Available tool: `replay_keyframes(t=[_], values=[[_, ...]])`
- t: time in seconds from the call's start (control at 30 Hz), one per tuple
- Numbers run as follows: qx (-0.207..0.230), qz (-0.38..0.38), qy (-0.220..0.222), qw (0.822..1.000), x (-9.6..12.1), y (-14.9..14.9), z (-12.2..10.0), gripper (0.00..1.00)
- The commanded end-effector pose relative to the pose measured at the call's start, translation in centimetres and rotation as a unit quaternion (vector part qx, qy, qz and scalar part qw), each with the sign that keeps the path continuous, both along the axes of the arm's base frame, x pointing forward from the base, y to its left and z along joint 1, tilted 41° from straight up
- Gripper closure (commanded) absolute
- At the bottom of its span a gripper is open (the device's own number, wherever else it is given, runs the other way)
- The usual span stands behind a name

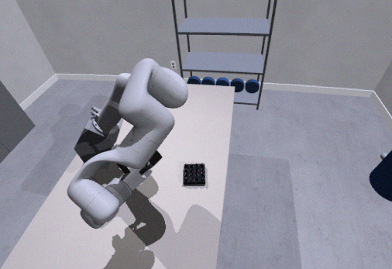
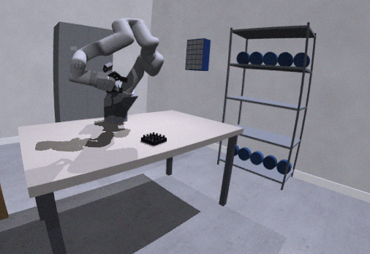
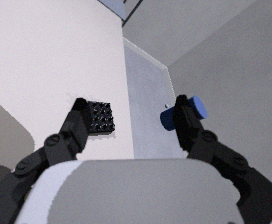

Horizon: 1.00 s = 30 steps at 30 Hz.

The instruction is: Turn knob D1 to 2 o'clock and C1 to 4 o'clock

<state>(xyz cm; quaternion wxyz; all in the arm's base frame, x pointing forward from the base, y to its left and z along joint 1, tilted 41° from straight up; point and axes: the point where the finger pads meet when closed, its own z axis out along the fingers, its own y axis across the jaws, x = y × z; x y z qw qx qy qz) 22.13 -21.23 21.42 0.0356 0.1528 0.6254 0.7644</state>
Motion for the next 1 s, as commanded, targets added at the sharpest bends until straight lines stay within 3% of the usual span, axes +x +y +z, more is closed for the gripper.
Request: replay_keyframes(t=[0.0, 0.07, 0.5, 0.57, 0.6, 0.97], values=[[0.005, -0.033, 0.041, 0.999, 1.0, 0.8, -0.3, 0.0], [0.014, -0.062, 0.079, 0.995, 2.0, 1.6, -0.7, 0.0], [0.046, -0.157, 0.204, 0.965, 5.4, 4.3, -2.0, 0.0], [0.046, -0.157, 0.204, 0.965, 5.4, 4.3, -2.0, 0.0], [0.053, -0.179, 0.232, 0.955, 6.2, 4.9, -2.2, 0.0], [0.078, -0.25, 0.325, 0.909, 8.8, 7.0, -3.2, 0.0]])
